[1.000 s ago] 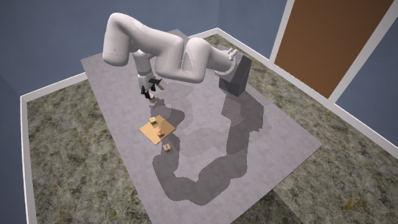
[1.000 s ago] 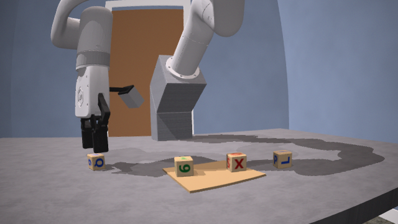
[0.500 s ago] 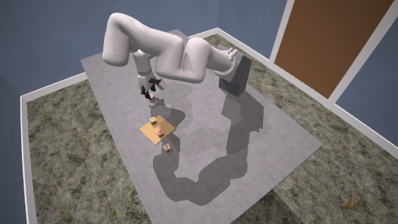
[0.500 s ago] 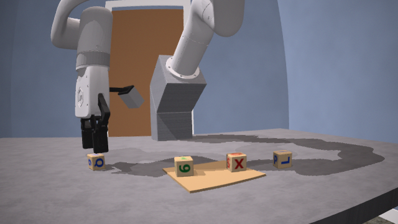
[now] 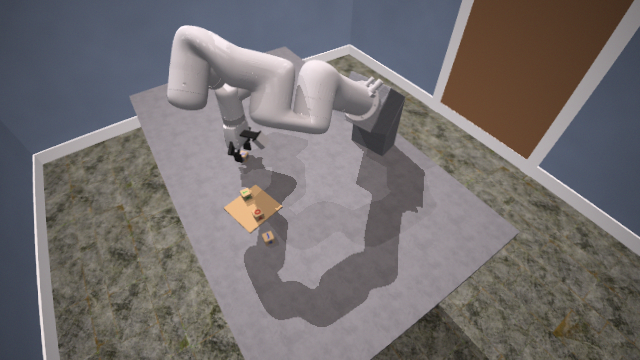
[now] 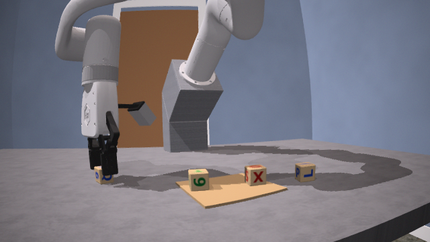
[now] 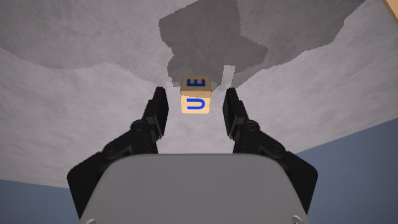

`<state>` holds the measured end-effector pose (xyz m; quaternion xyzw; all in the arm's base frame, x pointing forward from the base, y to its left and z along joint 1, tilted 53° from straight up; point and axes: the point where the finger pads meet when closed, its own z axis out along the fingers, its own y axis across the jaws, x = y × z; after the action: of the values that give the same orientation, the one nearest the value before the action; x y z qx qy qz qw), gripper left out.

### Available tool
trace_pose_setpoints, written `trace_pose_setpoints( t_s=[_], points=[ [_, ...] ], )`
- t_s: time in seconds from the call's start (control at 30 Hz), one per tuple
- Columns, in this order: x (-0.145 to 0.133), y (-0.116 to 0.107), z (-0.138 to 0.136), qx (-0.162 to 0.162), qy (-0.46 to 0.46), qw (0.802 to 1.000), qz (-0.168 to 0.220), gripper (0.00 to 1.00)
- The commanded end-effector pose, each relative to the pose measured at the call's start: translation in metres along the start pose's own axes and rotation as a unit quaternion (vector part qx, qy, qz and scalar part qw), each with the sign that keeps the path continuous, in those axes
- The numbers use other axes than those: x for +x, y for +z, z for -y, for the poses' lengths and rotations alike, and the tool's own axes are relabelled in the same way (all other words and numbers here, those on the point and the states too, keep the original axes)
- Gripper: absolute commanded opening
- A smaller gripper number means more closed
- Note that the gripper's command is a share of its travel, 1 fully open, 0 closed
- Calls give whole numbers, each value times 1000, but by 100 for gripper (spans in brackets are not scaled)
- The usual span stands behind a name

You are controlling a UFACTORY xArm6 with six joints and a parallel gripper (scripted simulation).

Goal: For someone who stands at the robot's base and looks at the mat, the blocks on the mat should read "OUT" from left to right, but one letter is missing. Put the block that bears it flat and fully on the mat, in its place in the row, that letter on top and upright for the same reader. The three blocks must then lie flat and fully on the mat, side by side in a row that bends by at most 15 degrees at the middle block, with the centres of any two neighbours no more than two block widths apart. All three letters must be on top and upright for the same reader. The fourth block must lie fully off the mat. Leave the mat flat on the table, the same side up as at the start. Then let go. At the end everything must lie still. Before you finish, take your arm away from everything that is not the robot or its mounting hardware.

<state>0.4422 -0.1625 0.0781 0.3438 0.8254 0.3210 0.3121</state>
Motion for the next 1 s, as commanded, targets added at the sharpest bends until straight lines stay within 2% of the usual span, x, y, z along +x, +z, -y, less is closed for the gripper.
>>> trace_pose_setpoints(
  t_s=[0.0,0.23,0.97],
  points=[
    [-1,8,0,0,0,1000,1,69],
    [-1,15,0,0,0,1000,1,69],
    [-1,15,0,0,0,1000,1,69]
  ],
)
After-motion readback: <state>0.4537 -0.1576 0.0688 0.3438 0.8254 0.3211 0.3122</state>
